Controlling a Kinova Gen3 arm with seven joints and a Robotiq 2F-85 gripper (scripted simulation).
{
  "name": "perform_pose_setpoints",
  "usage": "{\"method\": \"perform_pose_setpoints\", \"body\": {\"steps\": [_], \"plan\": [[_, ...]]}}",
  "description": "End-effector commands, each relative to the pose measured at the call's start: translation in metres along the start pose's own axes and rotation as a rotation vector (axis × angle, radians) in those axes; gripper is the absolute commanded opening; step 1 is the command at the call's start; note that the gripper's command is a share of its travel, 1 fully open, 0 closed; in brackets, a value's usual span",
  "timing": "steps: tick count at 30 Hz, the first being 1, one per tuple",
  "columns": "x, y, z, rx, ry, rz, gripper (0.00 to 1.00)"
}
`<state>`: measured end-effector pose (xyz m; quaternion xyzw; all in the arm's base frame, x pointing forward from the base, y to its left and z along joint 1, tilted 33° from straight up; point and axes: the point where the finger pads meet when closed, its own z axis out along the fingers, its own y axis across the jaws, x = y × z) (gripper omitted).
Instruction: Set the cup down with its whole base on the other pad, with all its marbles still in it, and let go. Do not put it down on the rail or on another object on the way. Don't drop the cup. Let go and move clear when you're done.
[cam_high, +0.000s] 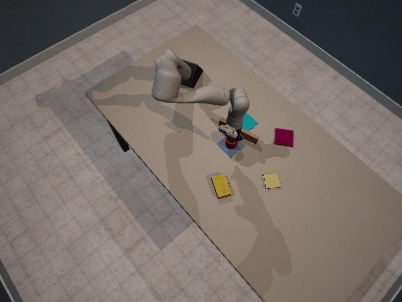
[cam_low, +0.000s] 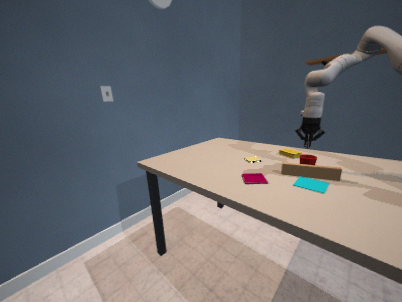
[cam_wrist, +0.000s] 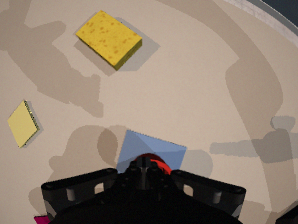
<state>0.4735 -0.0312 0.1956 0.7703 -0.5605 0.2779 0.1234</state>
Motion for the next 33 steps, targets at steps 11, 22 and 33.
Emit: {"method": "perform_pose_setpoints", "body": {"steps": [11, 22, 33], "plan": [[-0.017, 0.002, 0.001, -0.009, -0.015, -0.026, 0.00], [-0.027, 0.004, 0.001, -0.016, -0.025, -0.041, 0.00], [-0.037, 0.007, 0.002, -0.023, -0.034, -0.055, 0.00]]}}
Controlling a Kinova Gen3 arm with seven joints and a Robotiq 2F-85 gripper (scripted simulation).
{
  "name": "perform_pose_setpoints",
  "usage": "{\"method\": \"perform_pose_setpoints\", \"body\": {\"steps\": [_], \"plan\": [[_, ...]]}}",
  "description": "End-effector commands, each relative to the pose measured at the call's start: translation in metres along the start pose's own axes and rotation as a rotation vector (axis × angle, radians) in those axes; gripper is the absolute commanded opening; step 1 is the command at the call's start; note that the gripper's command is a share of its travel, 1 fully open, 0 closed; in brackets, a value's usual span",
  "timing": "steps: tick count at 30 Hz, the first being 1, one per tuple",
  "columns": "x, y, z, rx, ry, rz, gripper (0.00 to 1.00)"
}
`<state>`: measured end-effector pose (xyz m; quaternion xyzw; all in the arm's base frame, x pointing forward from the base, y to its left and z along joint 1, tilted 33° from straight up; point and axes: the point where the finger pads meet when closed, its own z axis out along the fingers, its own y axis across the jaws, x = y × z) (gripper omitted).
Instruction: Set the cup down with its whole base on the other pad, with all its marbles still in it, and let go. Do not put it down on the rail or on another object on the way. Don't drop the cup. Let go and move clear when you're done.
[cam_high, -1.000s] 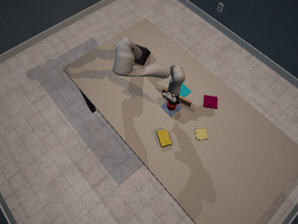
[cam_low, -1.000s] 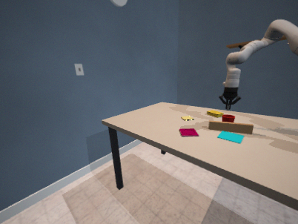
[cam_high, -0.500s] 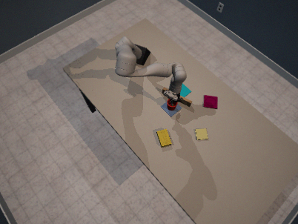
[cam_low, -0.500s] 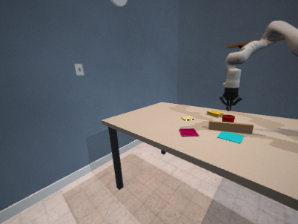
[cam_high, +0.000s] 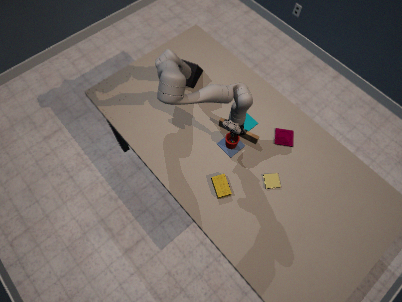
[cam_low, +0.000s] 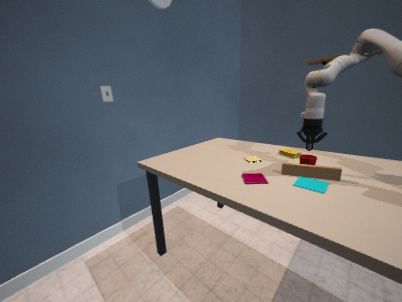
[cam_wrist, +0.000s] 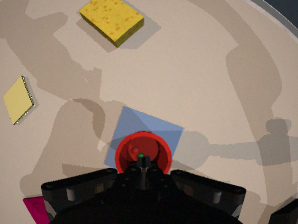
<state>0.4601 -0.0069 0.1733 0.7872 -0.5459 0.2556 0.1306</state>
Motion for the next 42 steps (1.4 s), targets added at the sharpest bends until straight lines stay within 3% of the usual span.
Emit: {"method": "perform_pose_setpoints", "body": {"steps": [1, 14, 15, 42], "plan": [[-0.0021, -0.0004, -0.0004, 0.001, -0.001, -0.004, 0.00], [-0.0036, -0.0001, -0.0002, 0.000, -0.003, -0.006, 0.00], [-0.0036, -0.0001, -0.0002, 0.000, -0.003, -0.006, 1.00], [-0.0036, -0.0001, -0.0002, 0.000, -0.003, -0.006, 1.00]]}}
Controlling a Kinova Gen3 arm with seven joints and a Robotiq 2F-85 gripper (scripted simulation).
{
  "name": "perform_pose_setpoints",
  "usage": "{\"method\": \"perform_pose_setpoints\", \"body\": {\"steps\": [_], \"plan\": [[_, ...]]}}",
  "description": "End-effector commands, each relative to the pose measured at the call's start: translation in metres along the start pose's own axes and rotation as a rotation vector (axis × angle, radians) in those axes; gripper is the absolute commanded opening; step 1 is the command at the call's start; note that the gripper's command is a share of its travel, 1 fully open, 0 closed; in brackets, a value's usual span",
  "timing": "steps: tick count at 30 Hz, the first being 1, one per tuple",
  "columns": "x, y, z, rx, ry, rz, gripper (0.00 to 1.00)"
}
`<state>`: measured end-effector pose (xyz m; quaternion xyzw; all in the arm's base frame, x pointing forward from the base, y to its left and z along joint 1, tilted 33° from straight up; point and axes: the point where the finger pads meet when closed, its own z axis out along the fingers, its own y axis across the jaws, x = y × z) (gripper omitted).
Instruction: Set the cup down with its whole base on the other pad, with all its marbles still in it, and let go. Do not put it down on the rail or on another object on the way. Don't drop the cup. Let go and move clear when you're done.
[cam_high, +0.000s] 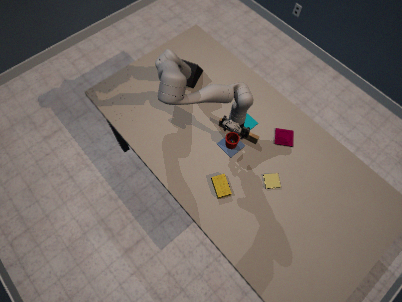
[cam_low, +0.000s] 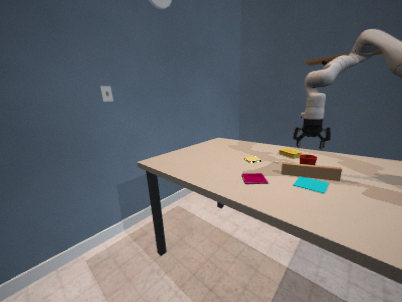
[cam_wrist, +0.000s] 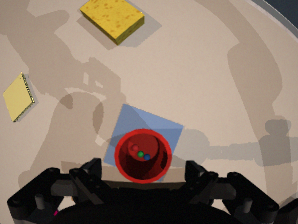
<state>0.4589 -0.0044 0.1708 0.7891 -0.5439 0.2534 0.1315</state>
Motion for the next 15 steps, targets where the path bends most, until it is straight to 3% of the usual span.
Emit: {"method": "perform_pose_setpoints", "body": {"steps": [1, 15], "plan": [[0.0000, -0.0005, -0.0008, 0.002, 0.000, 0.000, 1.00], [0.0000, -0.0005, 0.0011, 0.002, 0.000, 0.000, 1.00]]}}
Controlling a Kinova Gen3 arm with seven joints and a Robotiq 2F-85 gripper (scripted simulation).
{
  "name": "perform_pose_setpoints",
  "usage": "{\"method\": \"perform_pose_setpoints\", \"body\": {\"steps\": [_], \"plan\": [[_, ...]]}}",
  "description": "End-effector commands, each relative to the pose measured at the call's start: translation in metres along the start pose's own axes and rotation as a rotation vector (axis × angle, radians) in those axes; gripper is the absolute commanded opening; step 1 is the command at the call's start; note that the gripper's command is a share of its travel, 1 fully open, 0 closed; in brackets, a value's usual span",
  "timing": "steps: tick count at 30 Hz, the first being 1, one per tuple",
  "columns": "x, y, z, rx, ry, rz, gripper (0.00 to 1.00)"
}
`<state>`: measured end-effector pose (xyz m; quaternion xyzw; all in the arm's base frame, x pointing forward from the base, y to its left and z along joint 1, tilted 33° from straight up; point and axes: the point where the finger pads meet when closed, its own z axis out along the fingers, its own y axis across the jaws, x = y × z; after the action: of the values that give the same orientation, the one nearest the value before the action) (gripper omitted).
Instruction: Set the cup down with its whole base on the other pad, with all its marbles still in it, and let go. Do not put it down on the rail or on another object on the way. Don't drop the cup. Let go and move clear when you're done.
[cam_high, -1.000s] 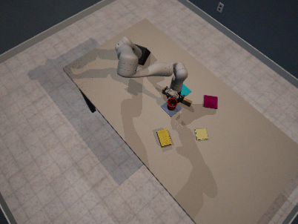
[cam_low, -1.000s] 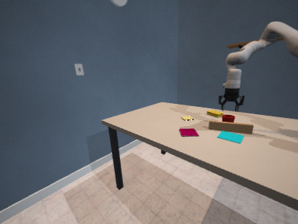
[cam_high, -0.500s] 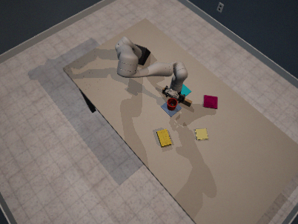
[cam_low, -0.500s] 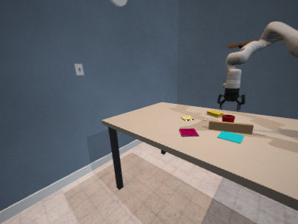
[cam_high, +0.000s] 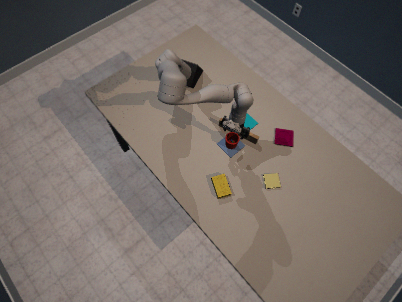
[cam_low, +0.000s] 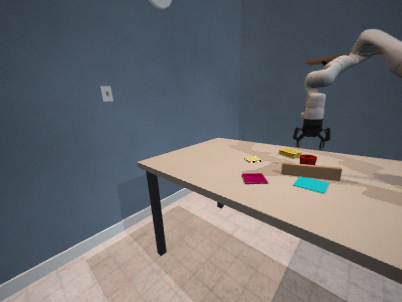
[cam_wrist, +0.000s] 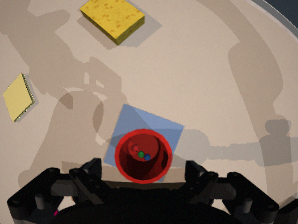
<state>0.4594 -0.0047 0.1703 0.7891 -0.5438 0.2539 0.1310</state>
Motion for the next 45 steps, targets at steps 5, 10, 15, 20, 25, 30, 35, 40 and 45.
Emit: {"method": "perform_pose_setpoints", "body": {"steps": [5, 10, 15, 20, 25, 30, 35, 40, 45], "plan": [[0.000, 0.000, 0.008, 0.001, 0.000, 0.000, 1.00], [0.000, 0.000, 0.016, 0.001, 0.000, 0.000, 1.00], [0.000, 0.000, 0.032, 0.001, 0.000, 0.000, 1.00], [0.000, 0.000, 0.050, 0.001, 0.000, 0.000, 1.00], [0.000, 0.000, 0.060, 0.001, 0.000, 0.000, 1.00], [0.000, 0.000, 0.073, 0.001, 0.000, 0.000, 1.00], [0.000, 0.000, 0.078, 0.001, 0.000, 0.000, 1.00], [0.000, 0.000, 0.079, 0.001, 0.000, 0.000, 1.00], [0.000, 0.000, 0.079, 0.001, 0.000, 0.000, 1.00]]}}
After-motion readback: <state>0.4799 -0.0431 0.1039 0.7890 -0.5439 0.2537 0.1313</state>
